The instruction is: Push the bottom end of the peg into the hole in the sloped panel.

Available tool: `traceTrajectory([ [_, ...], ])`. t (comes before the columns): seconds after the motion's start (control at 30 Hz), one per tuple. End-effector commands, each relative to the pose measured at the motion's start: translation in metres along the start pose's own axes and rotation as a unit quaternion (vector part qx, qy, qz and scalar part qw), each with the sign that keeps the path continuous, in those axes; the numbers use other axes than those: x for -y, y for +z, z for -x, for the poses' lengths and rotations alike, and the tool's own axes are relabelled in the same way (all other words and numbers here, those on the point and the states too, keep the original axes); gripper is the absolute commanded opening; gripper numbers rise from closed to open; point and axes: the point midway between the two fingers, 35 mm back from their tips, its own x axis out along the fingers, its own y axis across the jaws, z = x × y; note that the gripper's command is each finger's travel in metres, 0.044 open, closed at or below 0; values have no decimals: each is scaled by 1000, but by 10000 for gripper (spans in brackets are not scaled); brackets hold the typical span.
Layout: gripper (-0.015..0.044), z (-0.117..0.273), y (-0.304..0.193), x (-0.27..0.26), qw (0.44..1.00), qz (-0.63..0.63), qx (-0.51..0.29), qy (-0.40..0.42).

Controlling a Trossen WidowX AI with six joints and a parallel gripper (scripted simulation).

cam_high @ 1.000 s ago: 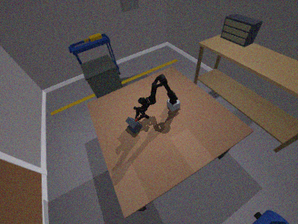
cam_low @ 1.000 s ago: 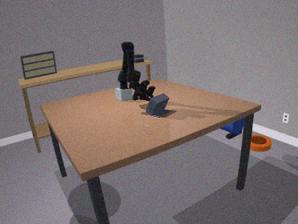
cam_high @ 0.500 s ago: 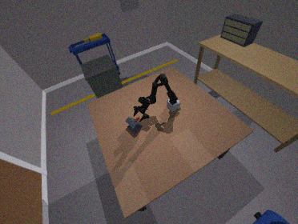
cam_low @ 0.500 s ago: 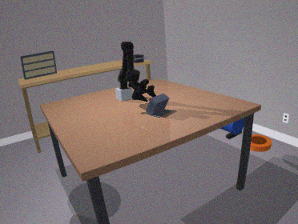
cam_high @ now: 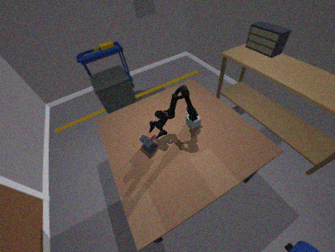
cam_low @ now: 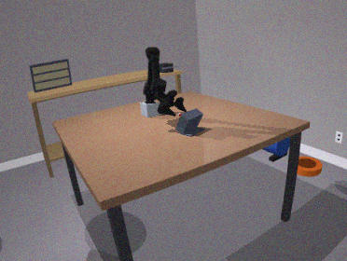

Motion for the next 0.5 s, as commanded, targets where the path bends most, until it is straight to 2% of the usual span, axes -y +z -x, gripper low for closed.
traceTrajectory([
  [0.0,440,4,-1,-1,1000,1,-3,2],
  [0.47,440,19,1,1,1000,0,-3,1],
])
